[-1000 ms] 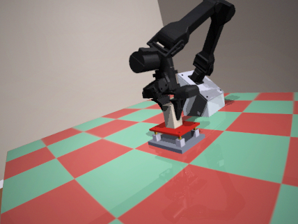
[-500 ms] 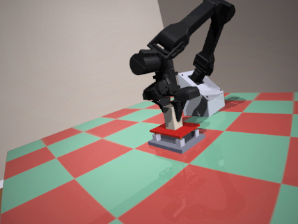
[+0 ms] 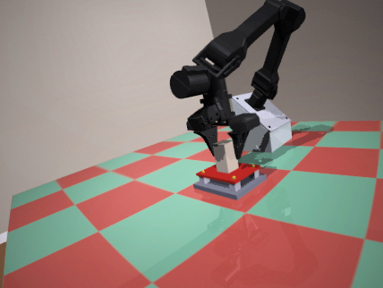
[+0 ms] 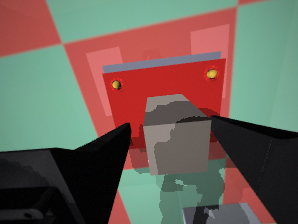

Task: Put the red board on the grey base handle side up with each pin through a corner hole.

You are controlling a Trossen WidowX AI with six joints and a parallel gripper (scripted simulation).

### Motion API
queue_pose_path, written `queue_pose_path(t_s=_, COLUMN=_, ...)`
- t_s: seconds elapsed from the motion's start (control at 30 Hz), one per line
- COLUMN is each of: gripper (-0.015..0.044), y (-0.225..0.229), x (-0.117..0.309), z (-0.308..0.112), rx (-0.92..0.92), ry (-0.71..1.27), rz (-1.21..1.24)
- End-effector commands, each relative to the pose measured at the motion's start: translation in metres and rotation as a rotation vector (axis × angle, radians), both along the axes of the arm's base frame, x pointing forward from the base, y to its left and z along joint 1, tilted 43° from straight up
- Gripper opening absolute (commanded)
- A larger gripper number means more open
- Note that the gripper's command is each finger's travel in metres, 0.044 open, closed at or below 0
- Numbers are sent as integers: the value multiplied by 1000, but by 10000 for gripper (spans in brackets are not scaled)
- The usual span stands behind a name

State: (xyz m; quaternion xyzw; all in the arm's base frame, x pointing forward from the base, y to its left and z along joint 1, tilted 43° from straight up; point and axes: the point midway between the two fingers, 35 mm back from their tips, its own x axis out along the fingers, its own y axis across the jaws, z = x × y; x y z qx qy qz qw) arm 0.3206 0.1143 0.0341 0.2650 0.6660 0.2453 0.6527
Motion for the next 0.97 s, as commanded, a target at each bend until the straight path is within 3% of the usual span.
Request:
queue_pose_path(t_s=0.0, gripper=440, y=-6, x=1, z=6, rx=-1, ry=-2, rz=1)
queue_pose_path(t_s=0.47, gripper=440, y=-53, x=-3, z=57, rx=1, ry=6, rz=-4)
queue_pose_path(t_s=0.93, gripper=440, y=-55, x=-3, z=59, rx=1, ry=7, rz=-5)
